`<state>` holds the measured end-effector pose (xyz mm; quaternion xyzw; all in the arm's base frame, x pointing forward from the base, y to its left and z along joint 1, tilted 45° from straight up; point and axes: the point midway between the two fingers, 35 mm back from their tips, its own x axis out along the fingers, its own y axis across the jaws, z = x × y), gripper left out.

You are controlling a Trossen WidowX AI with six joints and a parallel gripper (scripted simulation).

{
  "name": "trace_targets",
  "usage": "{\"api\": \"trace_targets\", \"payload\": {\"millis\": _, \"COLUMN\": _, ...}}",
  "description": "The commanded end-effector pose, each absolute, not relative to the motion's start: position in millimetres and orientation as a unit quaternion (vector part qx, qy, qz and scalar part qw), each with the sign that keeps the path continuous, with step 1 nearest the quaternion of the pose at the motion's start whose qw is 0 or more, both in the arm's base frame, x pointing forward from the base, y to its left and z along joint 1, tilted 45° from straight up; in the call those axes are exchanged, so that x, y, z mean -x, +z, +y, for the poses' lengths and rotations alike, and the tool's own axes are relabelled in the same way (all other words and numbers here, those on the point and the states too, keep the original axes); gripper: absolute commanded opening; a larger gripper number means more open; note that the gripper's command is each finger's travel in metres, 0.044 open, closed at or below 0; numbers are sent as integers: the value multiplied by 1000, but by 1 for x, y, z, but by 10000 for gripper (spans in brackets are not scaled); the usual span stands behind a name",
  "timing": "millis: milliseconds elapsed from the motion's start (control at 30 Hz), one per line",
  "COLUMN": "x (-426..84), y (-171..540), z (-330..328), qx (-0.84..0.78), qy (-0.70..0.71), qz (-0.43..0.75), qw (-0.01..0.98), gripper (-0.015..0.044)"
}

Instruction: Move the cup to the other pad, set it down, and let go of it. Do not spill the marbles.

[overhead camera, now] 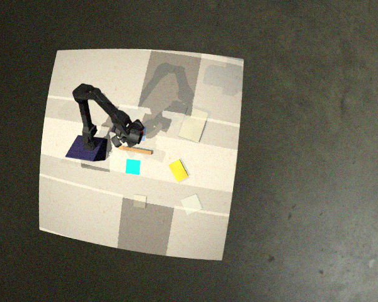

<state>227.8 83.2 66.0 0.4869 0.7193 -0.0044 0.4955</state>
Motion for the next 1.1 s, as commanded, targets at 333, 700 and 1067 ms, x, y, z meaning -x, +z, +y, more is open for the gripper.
{"api": "trace_targets", "payload": {"millis": 333, "x": -226, "y": 48, "z": 100, "qx": -490, "qy": -6, "qz": 722, "qw": 489, "gripper": 148}}
{"api": "trace_targets", "payload": {"millis": 700, "x": -223, "y": 37, "z": 113, "qx": -491, "qy": -4, "qz": 722, "qw": 488, "gripper": 148}}
{"api": "trace_targets", "payload": {"millis": 1067, "x": -224, "y": 36, "z": 115, "qx": -488, "qy": -2, "qz": 720, "qw": 492, "gripper": 134}}
